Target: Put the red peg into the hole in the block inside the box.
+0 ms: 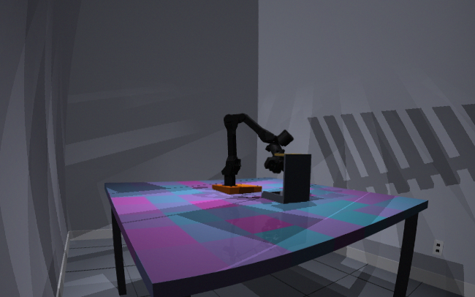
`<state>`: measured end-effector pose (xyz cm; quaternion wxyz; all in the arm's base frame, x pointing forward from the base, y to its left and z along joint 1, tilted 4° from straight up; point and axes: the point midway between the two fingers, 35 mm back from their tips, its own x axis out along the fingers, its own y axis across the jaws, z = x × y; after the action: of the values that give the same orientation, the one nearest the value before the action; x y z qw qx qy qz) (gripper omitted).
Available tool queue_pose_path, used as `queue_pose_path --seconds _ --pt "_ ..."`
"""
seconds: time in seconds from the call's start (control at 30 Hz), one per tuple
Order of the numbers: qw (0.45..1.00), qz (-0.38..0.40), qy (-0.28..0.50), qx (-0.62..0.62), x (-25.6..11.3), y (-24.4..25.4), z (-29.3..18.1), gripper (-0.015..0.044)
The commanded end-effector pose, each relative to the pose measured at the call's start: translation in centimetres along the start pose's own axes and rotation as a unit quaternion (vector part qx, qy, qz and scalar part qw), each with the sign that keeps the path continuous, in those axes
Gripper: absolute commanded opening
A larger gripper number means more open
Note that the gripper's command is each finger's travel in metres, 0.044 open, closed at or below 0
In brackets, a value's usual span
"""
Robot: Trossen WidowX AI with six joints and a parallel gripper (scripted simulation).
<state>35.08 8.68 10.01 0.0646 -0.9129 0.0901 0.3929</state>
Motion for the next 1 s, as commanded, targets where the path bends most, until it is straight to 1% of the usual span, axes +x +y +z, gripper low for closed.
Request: queue_pose_path --seconds 0.0,0.97 --pt "1.0 0.005 -0.008 0.0 0.71 0.19 1.1 0.0" --pt "1.0 0.005 -0.008 0.0 1.61 0.22 2.08 0.0"
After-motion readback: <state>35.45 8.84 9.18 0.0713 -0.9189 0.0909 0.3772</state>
